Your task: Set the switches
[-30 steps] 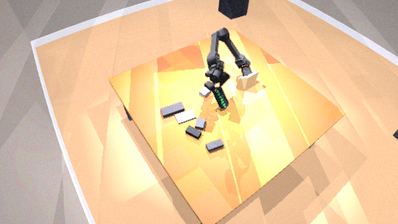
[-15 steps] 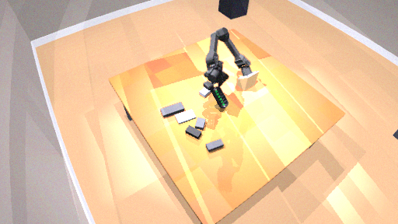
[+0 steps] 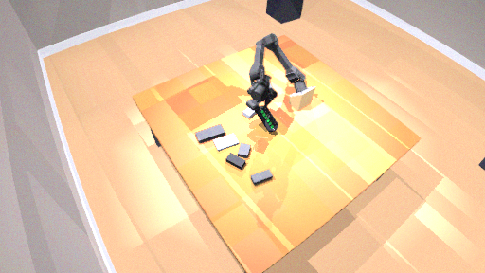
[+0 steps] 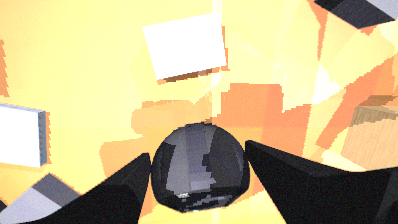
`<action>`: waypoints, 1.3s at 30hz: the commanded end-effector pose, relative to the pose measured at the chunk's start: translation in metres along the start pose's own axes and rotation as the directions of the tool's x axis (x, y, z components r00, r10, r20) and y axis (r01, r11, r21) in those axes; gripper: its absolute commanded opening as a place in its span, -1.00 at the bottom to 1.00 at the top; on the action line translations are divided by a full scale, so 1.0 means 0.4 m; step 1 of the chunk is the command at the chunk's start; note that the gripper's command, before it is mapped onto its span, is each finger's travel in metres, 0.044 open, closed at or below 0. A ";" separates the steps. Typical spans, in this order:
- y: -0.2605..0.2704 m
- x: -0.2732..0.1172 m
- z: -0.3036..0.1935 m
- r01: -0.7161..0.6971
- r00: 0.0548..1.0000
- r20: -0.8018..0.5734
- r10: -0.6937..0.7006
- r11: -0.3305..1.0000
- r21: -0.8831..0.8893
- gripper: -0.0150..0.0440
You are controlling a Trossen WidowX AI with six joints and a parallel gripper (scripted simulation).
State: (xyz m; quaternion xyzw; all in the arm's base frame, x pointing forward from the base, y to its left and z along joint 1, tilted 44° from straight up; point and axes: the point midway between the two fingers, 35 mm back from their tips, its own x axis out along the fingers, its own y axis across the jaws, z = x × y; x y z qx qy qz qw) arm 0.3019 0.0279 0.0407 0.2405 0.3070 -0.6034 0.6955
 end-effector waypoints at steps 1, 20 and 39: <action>-0.010 0.016 0.000 0.015 1.000 -0.010 -0.015 1.000 -0.005 0.65; -0.010 0.045 0.024 0.015 1.000 -0.009 -0.015 1.000 -0.005 0.65; -0.010 0.076 0.044 0.015 1.000 -0.008 -0.015 1.000 -0.005 0.65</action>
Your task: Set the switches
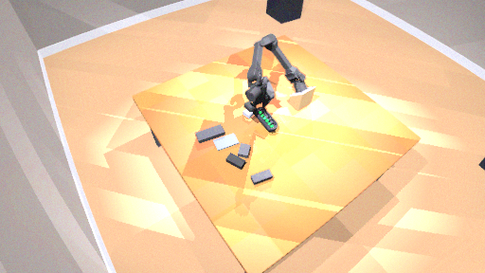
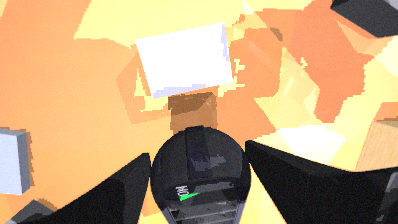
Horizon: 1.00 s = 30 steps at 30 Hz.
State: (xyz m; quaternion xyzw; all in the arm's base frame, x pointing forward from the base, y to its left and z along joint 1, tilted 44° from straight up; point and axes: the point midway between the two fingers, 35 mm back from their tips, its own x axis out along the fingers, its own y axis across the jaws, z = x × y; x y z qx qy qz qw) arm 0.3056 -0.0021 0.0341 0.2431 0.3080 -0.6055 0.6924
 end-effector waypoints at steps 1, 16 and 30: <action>-0.008 0.013 0.002 0.010 1.000 -0.003 -0.010 1.000 -0.010 0.65; -0.008 0.039 0.015 0.010 1.000 -0.002 -0.010 1.000 -0.010 0.65; -0.009 0.064 0.025 0.010 1.000 -0.002 -0.010 1.000 -0.010 0.65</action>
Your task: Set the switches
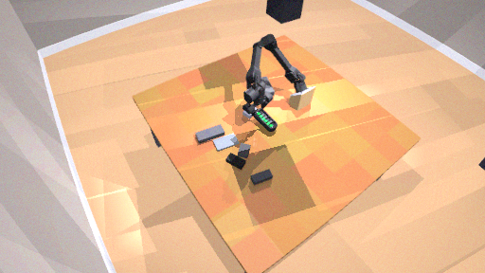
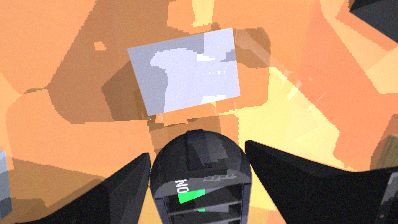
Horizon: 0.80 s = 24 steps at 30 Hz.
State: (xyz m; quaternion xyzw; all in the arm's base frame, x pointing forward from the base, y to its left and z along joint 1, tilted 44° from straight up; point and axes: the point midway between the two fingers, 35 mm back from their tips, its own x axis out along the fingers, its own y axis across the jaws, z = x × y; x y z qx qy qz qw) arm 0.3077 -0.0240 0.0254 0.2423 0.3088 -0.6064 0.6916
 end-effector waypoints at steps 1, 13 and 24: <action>-0.007 0.012 0.001 0.007 1.000 -0.002 -0.007 1.000 -0.009 0.65; -0.007 0.034 0.008 0.007 1.000 -0.001 -0.007 1.000 -0.009 0.65; -0.007 0.053 0.012 0.007 1.000 -0.001 -0.007 1.000 -0.009 0.65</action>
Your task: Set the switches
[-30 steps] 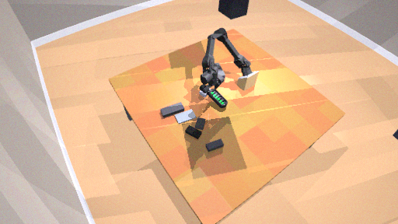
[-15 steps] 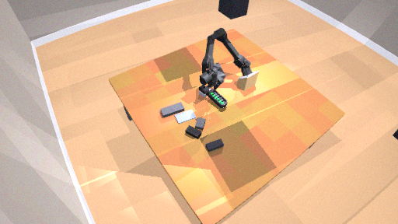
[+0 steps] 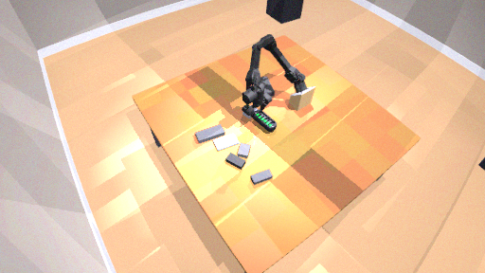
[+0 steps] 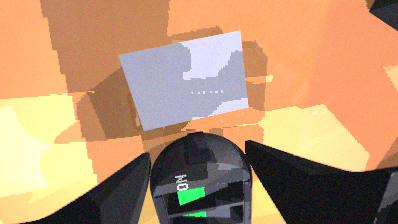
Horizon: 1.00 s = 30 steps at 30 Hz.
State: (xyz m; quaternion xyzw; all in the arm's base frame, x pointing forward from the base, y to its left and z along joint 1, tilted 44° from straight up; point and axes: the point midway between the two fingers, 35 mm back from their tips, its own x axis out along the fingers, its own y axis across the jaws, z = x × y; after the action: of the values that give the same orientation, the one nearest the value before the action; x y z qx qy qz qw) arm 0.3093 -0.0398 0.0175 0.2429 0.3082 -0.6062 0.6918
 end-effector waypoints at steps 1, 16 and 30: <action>-0.006 0.013 -0.003 0.008 1.000 -0.001 -0.008 1.000 -0.010 0.65; -0.002 0.012 0.001 0.001 1.000 0.000 -0.001 1.000 0.001 1.00; -0.003 -0.076 -0.132 0.002 1.000 -0.003 -0.002 1.000 0.001 1.00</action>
State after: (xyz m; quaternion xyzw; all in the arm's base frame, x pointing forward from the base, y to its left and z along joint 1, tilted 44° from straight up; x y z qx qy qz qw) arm 0.3070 -0.0181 0.0127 0.2509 0.3027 -0.6088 0.6890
